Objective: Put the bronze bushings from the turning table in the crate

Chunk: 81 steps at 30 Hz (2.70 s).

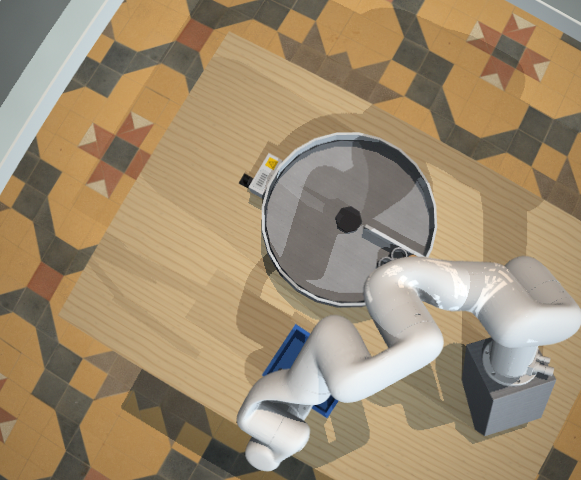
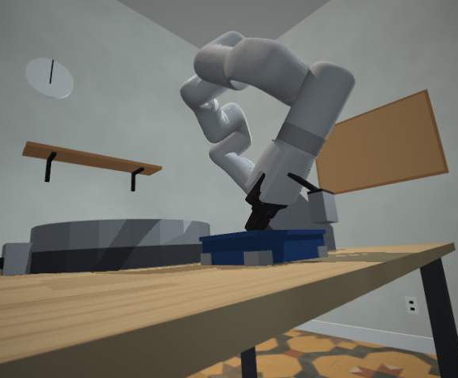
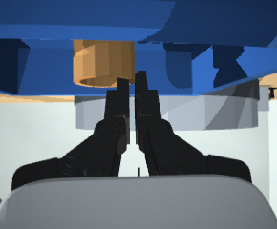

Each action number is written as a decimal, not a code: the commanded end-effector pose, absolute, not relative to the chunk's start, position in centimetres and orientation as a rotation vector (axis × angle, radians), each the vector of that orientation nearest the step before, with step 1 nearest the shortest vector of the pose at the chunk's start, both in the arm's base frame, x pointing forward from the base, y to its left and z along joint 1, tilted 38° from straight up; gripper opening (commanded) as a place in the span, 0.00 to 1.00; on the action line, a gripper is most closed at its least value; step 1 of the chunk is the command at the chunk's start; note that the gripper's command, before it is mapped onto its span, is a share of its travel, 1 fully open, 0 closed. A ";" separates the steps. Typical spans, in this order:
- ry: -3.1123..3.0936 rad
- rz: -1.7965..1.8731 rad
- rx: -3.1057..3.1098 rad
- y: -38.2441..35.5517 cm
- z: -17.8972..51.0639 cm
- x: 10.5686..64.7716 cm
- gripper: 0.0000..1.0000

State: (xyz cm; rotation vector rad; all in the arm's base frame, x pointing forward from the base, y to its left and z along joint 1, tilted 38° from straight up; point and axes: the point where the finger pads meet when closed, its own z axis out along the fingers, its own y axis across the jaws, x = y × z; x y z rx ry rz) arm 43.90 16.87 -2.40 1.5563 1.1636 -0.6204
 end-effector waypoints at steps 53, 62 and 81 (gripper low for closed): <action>1.164 -0.616 1.558 16.7 -2.8 44.2 0.11; 1.164 -0.616 1.558 16.7 -2.8 44.2 0.11; 1.164 -0.616 1.558 16.7 -2.8 44.2 0.11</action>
